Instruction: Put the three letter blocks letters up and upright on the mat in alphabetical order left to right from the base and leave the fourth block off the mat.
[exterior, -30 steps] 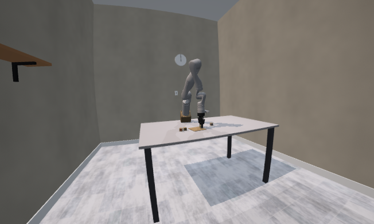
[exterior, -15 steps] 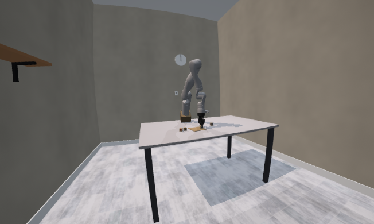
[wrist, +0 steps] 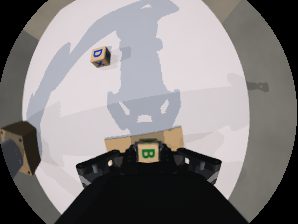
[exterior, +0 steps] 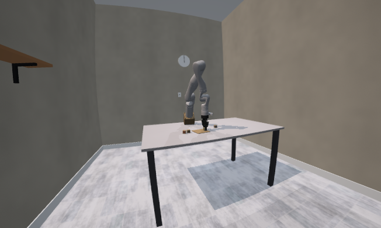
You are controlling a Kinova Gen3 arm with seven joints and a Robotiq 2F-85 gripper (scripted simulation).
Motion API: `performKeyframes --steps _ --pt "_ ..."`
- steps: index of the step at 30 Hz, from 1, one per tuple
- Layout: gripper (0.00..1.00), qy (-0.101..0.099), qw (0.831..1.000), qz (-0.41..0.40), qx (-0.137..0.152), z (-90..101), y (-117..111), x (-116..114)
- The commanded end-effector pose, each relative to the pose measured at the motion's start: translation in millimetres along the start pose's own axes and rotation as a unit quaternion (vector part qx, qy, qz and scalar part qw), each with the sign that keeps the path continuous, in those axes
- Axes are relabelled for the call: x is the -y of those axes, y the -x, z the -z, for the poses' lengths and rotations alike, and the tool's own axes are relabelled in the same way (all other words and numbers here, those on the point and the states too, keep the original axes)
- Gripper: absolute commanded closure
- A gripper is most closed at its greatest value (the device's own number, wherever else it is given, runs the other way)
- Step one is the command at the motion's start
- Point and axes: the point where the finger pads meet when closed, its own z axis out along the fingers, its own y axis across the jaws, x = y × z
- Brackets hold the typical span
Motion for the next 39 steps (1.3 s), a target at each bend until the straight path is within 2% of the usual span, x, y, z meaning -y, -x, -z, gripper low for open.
performKeyframes --steps 1,32,33,38,39 --pt "0.74 0.000 1.000 0.000 0.000 0.1 0.0 -0.1" --pt "0.74 0.000 1.000 0.000 0.000 0.1 0.0 -0.1" --pt "0.70 0.000 1.000 0.000 0.000 0.1 0.0 -0.1" --pt "0.66 0.000 1.000 0.000 0.000 0.1 0.0 -0.1" --pt "0.62 0.000 1.000 0.000 0.000 0.1 0.0 -0.1"
